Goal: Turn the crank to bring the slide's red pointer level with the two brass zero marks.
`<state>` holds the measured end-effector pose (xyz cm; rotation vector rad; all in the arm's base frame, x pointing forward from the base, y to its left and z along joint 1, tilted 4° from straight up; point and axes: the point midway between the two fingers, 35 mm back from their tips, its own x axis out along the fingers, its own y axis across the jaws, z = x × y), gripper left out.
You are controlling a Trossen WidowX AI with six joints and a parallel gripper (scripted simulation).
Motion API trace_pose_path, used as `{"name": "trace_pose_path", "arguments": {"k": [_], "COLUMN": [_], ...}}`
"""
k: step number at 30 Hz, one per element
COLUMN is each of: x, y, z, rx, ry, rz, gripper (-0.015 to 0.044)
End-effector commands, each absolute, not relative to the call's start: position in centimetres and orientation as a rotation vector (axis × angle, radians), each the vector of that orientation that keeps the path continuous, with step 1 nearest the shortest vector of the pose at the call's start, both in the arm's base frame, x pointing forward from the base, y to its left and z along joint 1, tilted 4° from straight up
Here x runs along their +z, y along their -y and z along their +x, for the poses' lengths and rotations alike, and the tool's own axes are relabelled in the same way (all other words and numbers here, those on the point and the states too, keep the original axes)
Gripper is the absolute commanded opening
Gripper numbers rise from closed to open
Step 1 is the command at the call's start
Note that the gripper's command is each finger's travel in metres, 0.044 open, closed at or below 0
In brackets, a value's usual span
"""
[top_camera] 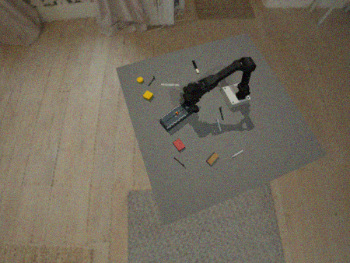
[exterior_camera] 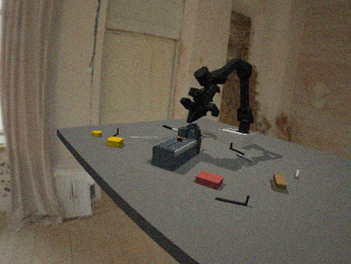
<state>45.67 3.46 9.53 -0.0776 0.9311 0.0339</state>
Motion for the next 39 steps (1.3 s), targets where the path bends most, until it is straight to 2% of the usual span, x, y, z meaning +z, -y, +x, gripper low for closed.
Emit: {"name": "trace_pose_path", "arguments": {"k": [1, 13, 15, 32, 39], "x": [9.53, 9.53, 9.53, 9.53, 9.53], "y": [-3.45, -3.45, -3.45, -3.45, -3.45], "z": [45.67, 45.67, 45.67, 45.67, 45.67], "rx": [0.033, 0.033, 0.033, 0.033, 0.033], "ry": [-0.931, -0.931, -0.931, -0.931, -0.931], "rz": [-0.078, -0.078, -0.078, -0.078, -0.078], "gripper": [0.0105, 0.042, 0.044, 0.0, 0.0]}}
